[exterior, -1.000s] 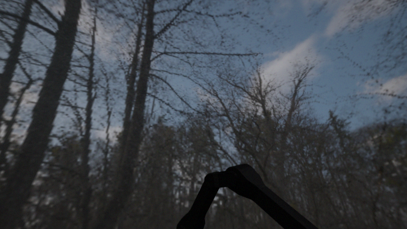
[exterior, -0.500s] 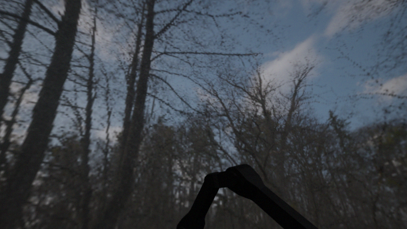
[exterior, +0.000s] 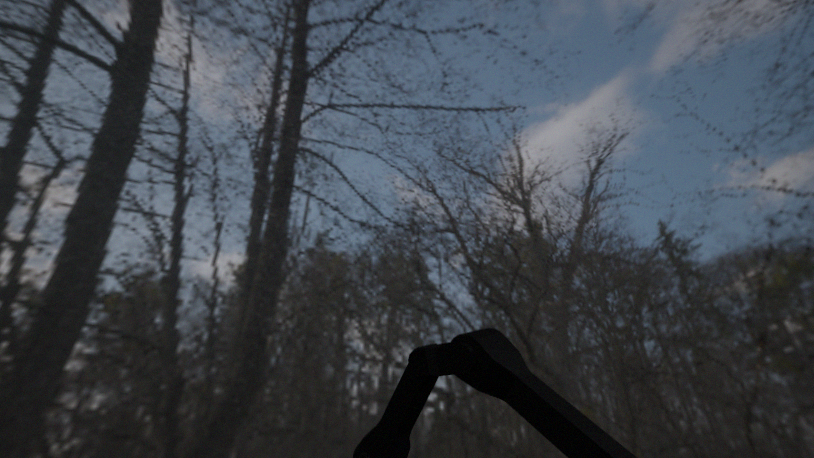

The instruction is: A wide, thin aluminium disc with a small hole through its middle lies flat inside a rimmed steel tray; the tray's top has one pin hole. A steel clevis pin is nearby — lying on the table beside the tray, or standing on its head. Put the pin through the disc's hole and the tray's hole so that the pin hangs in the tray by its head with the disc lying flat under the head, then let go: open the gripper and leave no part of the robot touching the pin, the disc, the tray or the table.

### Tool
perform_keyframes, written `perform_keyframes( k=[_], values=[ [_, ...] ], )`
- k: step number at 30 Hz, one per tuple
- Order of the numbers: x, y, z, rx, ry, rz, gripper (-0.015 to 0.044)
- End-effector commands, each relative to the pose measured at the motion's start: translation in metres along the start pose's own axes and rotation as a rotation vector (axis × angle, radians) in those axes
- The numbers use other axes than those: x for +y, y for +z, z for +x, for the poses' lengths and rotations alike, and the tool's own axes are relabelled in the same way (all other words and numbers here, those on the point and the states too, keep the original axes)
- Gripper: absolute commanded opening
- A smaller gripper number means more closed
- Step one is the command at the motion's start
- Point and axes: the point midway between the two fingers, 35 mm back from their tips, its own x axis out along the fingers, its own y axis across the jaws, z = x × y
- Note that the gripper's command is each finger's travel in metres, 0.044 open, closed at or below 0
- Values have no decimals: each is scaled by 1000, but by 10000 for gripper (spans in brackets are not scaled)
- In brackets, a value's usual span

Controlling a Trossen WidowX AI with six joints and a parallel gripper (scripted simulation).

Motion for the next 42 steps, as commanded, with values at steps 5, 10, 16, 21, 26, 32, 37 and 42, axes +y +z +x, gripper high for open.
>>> perform_keyframes(
  k=[5, 10, 16, 21, 26, 32, 37, 42],
  values=[
    [0, -9, -25, -2, 1, -2, 0],
    [0, -13, -35, -3, 1, -2, 0],
    [0, -19, -53, -3, 2, -2, 0],
    [0, -23, -64, -4, 2, -1, 0],
    [1, -31, -60, -17, 1, -19, 0],
    [1, -72, -58, -82, -16, -111, 0],
    [-4, -98, -54, -124, -33, -195, 0],
    [-11, -126, -49, -166, -51, -278, 0]
  ],
)
